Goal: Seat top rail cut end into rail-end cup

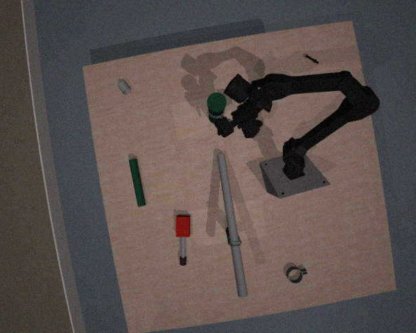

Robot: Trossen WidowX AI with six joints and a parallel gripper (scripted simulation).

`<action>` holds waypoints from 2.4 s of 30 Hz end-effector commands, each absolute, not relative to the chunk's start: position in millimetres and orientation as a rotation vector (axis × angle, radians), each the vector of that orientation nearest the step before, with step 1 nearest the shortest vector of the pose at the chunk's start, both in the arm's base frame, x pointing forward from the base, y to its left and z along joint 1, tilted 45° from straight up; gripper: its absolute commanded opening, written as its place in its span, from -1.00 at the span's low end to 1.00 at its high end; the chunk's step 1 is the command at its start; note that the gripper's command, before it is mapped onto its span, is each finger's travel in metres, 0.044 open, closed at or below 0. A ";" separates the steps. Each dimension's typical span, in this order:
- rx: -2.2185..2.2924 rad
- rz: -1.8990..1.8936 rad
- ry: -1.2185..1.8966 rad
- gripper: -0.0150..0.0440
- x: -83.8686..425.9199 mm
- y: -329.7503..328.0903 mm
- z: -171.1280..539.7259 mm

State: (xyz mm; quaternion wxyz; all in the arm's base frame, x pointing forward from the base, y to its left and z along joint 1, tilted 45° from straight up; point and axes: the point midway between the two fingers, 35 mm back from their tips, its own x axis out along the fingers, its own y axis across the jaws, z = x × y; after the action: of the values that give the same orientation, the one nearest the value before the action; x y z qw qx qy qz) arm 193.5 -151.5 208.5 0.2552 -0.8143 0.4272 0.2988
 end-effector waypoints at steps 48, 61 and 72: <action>-2.130 0.626 1.221 -0.49 214.5 -156.9 191.0; -2.088 0.523 1.248 -0.49 222.9 -156.6 190.2; -2.055 0.447 1.268 -0.49 229.2 -156.9 190.1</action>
State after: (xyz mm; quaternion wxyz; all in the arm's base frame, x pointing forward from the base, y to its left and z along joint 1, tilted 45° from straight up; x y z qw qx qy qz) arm 226.3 -156.9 191.0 0.3327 -0.7897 0.4838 0.1777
